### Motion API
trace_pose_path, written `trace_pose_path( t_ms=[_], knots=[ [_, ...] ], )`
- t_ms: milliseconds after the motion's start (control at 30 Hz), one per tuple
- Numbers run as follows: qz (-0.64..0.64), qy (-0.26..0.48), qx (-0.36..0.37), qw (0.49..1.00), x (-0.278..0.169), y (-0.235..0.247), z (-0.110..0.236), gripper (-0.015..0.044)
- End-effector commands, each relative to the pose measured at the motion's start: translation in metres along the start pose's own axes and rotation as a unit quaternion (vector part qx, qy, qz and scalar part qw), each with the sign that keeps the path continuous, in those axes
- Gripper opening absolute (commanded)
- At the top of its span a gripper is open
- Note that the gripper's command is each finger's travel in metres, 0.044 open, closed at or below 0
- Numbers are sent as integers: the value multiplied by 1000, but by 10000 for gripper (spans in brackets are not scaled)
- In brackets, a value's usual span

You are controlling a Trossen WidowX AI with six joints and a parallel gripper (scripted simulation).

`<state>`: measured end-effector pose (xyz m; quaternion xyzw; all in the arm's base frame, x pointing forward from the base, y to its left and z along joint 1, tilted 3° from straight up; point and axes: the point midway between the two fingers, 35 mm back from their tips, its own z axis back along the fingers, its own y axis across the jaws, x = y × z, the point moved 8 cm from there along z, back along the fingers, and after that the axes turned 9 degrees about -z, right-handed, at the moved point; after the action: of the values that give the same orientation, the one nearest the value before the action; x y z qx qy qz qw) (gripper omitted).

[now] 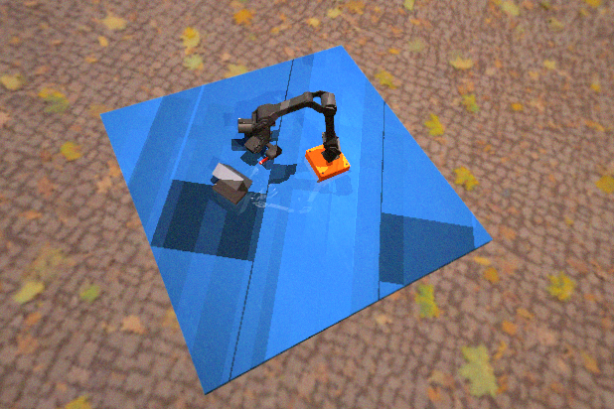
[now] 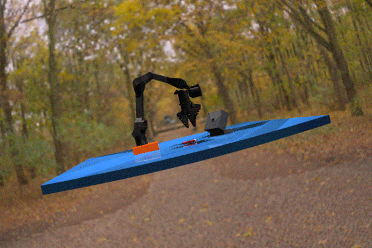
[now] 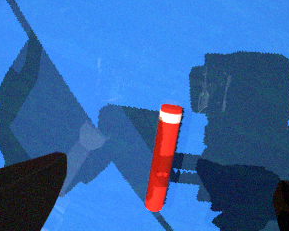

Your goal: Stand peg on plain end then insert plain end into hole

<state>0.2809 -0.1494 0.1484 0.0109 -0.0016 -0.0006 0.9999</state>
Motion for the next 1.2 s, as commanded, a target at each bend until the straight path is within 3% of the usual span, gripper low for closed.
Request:
trace_pose_path(
  t_ms=[0, 1167],
  knots=[
    [-5, 4, 6, 1000, 0, -1, -8, 440],
    [-5, 4, 6, 1000, 1, -1, -64, 440]
  ],
)
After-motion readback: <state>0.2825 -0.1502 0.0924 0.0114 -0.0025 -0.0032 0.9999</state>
